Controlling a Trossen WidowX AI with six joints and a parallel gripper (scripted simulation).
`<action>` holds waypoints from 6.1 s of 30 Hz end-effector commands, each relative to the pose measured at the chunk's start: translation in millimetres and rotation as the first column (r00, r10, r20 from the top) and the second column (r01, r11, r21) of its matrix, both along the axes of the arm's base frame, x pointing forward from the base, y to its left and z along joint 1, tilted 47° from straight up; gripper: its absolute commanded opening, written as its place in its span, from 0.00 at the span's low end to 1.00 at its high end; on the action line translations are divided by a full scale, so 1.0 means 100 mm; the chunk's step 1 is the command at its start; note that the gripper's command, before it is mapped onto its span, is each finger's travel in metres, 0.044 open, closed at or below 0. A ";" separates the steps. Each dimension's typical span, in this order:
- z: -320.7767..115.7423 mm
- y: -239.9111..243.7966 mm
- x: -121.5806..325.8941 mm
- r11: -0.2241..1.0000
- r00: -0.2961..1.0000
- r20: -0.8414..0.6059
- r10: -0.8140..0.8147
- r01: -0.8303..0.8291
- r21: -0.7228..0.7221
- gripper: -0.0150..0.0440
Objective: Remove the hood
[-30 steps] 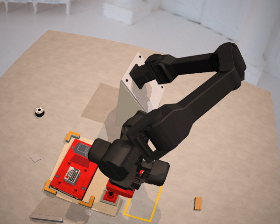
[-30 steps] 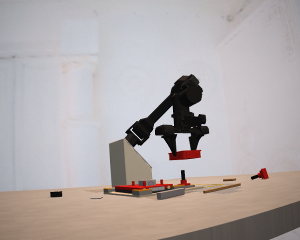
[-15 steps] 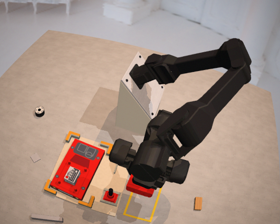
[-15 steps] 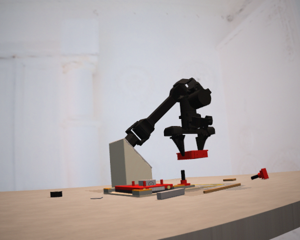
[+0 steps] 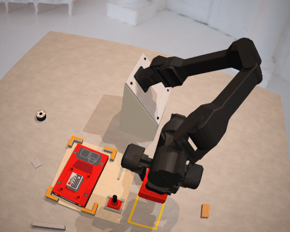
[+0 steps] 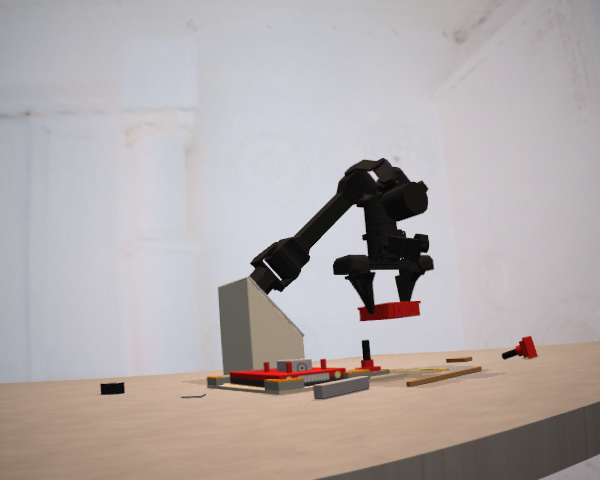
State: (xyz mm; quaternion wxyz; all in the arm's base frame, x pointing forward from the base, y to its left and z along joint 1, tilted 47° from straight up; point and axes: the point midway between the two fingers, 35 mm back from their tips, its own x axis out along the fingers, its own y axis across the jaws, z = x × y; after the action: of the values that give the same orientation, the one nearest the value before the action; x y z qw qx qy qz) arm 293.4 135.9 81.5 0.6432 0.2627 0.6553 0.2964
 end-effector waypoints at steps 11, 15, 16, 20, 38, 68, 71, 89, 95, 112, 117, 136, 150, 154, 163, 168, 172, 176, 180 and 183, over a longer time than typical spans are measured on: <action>-0.06 0.07 0.00 1.000 1.000 -0.003 -0.001 0.001 0.001 0.25; -0.08 0.08 0.00 1.000 1.000 -0.003 -0.001 0.001 0.001 0.25; -0.08 0.09 0.00 1.000 1.000 -0.003 -0.001 0.001 0.001 0.25; -0.10 0.10 0.00 1.000 1.000 -0.003 -0.001 0.001 0.001 0.25; -0.18 0.18 0.00 1.000 1.000 -0.003 -0.001 0.001 0.000 0.25; -0.30 0.32 0.00 1.000 1.000 -0.003 -0.001 0.001 0.001 0.25; -0.32 0.33 0.00 1.000 1.000 -0.003 -0.001 0.001 0.001 0.25; -0.39 0.42 -0.01 1.000 1.000 -0.003 -0.001 0.001 0.002 0.25; -0.41 0.44 -0.02 1.000 1.000 -0.003 -0.001 0.001 0.003 0.25; -0.48 0.52 -0.04 1.000 1.000 -0.003 -0.002 0.002 0.005 0.25; -0.50 0.54 -0.04 1.000 1.000 -0.003 -0.002 0.002 0.006 0.25; -0.55 0.60 -0.04 1.000 1.000 -0.004 -0.002 0.002 0.006 0.25; -0.60 0.65 -0.05 1.000 1.000 -0.004 -0.002 0.002 0.007 0.25; -0.61 0.67 -0.05 1.000 1.000 -0.004 -0.002 0.002 0.007 0.25; -0.64 0.70 -0.05 1.000 1.000 -0.004 -0.002 0.002 0.007 0.25; -0.62 0.69 -0.05 1.000 1.000 -0.003 0.001 -0.001 0.011 0.48; -0.62 0.69 -0.05 1.000 1.000 -0.003 0.001 -0.001 0.011 0.65; -0.62 0.69 -0.05 1.000 1.000 -0.003 0.001 -0.001 0.011 0.83; -0.62 0.69 -0.05 1.000 1.000 -0.003 0.001 -0.001 0.011 1.00; -0.56 0.62 -0.04 1.000 1.000 -0.002 0.001 -0.001 0.009 1.00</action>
State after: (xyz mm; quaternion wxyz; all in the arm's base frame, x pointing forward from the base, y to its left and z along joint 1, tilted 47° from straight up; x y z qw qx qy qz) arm 287.2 203.7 19.9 0.6391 0.2653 0.6570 0.2991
